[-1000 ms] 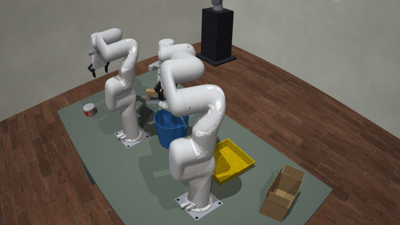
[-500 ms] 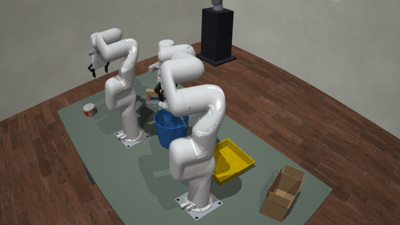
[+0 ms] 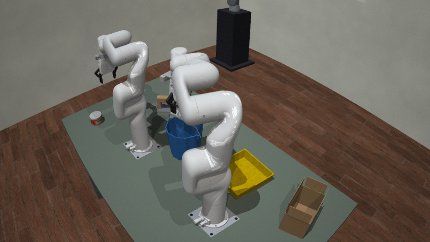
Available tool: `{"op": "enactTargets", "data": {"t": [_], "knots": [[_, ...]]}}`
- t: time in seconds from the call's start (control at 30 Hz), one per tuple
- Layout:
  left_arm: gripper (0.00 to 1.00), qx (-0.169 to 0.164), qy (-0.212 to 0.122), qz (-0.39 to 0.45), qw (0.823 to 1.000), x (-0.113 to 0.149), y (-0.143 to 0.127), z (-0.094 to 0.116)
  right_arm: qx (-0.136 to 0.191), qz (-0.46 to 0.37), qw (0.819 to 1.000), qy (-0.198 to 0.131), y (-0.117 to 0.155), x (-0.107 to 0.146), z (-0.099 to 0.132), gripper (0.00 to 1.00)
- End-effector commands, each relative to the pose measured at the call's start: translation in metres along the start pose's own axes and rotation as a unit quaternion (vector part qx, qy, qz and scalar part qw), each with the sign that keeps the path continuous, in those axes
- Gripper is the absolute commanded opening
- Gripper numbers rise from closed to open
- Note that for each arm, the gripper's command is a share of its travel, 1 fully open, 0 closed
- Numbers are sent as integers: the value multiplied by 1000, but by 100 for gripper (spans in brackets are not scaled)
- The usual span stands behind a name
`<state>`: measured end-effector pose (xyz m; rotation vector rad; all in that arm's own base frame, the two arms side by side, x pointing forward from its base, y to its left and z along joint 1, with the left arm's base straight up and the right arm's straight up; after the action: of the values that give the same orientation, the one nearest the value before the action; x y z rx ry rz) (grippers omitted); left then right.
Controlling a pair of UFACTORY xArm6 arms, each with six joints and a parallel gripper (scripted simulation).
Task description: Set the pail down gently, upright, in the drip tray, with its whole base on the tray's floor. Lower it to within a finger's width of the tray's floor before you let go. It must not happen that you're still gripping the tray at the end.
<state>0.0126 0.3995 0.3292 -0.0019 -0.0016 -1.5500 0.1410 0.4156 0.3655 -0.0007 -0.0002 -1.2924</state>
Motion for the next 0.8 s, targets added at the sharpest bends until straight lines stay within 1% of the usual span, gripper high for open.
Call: {"op": "enactTargets", "data": {"t": [0.0, 0.07, 0.53, 0.77], "knots": [[100, 0, 1, 0, 1000, 0, 0, 1, 1, 0, 1000, 1, 0, 0, -10, 100], [100, 0, 1, 0, 1000, 0, 0, 1, 1, 0, 1000, 1, 0, 0, -10, 100], [100, 0, 1, 0, 1000, 0, 0, 1, 1, 0, 1000, 1, 0, 0, -41, 100], [100, 0, 1, 0, 1000, 0, 0, 1, 1, 0, 1000, 1, 0, 0, -48, 100]]}}
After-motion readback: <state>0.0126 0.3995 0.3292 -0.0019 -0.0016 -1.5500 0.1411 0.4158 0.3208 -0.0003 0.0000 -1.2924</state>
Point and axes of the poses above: on each arm, the point where the finger pads meet when closed, its own z axis back along the fingers, its own y axis across the jaws, x = y × z, the point moved 8 cm from there along z, back along the fingers, and after that the axes turned 3 degrees about z, right-handed, at the moved point
